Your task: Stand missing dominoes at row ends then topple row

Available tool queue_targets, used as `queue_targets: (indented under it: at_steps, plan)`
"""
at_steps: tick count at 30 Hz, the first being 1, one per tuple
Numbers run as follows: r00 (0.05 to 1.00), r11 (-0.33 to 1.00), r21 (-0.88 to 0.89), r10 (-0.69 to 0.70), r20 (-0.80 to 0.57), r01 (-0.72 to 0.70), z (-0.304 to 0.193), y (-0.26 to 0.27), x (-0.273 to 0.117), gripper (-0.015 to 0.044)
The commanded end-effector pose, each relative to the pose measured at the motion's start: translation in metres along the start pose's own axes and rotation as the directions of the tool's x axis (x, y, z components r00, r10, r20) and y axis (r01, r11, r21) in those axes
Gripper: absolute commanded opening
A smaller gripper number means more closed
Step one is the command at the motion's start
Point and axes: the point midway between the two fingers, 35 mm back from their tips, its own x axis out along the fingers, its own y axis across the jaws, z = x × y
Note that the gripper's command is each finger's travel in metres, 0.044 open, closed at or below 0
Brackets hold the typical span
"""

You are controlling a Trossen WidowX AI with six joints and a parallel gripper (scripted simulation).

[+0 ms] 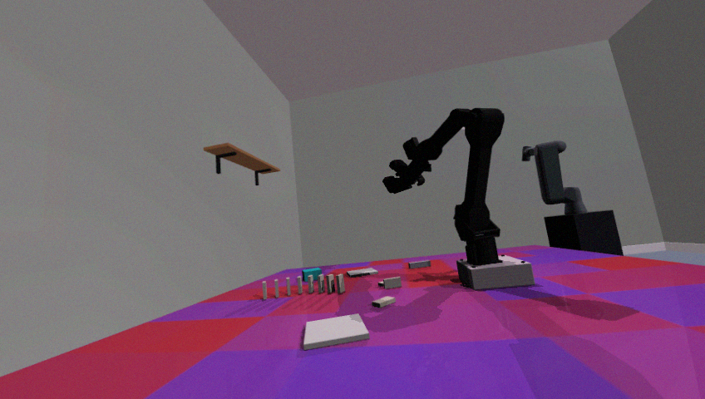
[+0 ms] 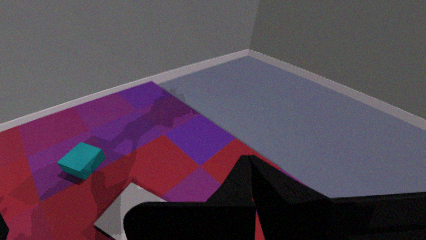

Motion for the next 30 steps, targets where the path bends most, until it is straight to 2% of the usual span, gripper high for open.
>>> queue_targets:
  at_steps: [1,6,11,15,20,30]
  plan:
    - [0.983,0.985,0.129,0.130,-0.129,-0.113,-0.019,0.053,0.018,0.0000]
    - [0.892,0.940,0.277,0.291,-0.347,-0.199,-0.058,0.130,0.027,0.0000]
    - [0.739,0.914,0.361,0.371,-0.562,-0.184,-0.101,0.201,0.013,0.0000]
    - [0.581,0.926,0.358,0.357,-0.732,-0.119,-0.141,0.251,-0.014,0.0000]
    - [0.398,0.969,0.247,0.234,-0.887,-0.020,-0.187,0.293,-0.060,0.0000]
    - [0.376,0.975,0.223,0.209,-0.903,-0.006,-0.192,0.297,-0.067,0.0000]
